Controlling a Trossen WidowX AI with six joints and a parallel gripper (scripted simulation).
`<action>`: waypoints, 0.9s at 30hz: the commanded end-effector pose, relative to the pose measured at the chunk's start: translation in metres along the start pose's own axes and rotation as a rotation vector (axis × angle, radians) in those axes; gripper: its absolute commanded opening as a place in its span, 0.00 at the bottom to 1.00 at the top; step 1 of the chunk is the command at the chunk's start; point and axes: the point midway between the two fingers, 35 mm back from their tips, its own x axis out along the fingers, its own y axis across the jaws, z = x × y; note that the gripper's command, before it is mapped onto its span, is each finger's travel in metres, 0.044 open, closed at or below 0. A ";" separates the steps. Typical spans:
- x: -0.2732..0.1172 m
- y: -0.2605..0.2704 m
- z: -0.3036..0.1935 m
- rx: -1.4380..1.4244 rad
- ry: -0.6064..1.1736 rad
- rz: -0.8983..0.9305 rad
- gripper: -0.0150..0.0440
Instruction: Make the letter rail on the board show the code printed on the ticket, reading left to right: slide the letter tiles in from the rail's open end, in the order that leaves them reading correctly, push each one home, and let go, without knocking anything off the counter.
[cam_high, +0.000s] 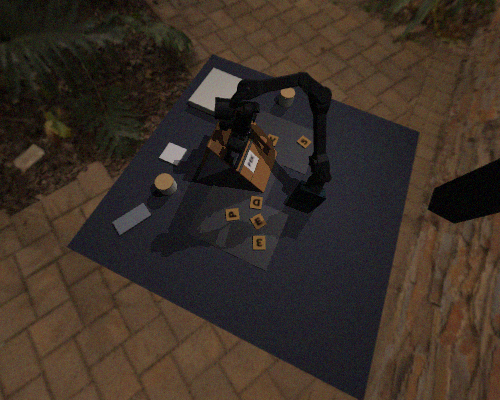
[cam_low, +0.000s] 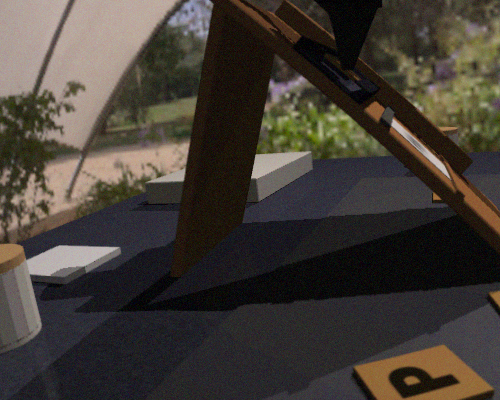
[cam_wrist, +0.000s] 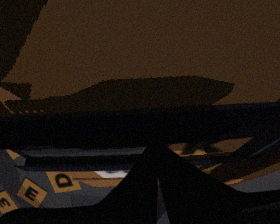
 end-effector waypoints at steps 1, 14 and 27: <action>0.001 0.000 0.002 -0.004 -0.004 -0.002 0.25; 0.000 -0.004 0.000 -0.004 -0.004 -0.002 0.25; 0.000 -0.008 0.000 -0.004 -0.004 -0.002 0.25</action>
